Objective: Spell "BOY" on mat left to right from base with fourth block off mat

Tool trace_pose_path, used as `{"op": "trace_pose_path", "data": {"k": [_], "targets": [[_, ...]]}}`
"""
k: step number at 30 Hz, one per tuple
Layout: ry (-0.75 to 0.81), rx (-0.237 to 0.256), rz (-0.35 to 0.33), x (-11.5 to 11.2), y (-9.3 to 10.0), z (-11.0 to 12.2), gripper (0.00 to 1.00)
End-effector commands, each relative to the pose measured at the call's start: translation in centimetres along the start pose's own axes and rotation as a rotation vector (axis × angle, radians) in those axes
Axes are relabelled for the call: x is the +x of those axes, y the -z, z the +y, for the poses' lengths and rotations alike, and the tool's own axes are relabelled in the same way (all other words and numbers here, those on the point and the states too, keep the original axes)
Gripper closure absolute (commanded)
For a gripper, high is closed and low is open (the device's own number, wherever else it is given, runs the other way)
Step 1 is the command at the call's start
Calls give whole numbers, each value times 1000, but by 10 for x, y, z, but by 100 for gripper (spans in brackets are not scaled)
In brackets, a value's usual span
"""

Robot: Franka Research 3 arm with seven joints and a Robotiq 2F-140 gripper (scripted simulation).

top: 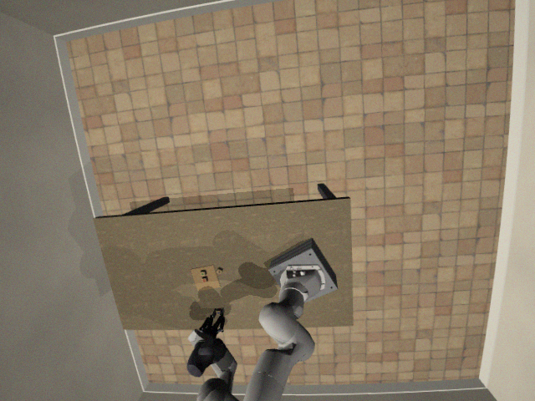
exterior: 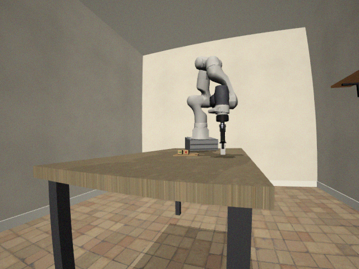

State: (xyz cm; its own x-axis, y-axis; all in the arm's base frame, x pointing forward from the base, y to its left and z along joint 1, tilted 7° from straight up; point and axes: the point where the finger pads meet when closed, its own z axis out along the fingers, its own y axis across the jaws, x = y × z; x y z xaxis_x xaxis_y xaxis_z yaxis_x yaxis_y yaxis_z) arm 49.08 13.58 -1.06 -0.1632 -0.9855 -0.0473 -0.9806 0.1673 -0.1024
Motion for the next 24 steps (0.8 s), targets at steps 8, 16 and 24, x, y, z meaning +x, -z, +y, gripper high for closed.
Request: {"op": "trace_pose_path", "data": {"k": [8,16,24], "targets": [[0,2,-2,0,0,-1,75],[0,2,-2,0,0,-1,87],[0,2,-2,0,0,-1,87]]}}
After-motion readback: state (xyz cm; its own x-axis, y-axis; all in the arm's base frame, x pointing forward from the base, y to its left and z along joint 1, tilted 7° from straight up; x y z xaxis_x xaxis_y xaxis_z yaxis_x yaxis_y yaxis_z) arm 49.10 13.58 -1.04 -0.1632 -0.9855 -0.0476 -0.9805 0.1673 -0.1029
